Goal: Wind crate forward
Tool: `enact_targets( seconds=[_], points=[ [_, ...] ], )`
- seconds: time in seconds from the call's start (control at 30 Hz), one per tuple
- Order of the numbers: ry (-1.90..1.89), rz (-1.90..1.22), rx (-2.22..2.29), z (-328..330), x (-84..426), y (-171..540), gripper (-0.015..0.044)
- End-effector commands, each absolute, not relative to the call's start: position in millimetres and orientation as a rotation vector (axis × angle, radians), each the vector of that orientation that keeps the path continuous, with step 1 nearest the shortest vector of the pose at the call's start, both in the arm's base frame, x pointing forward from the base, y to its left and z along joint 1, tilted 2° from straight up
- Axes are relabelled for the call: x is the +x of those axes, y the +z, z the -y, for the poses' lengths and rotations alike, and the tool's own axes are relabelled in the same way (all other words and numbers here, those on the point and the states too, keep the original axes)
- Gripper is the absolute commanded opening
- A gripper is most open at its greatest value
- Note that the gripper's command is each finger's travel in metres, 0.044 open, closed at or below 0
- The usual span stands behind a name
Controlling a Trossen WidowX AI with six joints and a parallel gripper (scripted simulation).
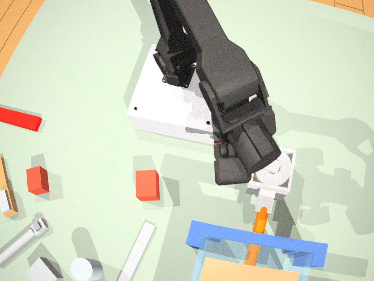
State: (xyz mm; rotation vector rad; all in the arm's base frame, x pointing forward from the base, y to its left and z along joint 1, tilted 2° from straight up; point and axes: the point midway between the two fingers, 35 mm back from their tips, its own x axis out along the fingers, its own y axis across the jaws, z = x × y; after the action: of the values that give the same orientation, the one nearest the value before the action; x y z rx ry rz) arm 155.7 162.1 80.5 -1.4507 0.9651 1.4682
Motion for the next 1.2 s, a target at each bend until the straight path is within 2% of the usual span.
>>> enact_targets(
  seconds=[0.0, 1.17],
  points=[
    [1.439, -0.957, -1.468, -162.6, 168.5, 80.5, 0.0000],
    [1.436, -0.954, -1.469, -172.6, 206.3, 83.1, 0.0000]
  ],
)
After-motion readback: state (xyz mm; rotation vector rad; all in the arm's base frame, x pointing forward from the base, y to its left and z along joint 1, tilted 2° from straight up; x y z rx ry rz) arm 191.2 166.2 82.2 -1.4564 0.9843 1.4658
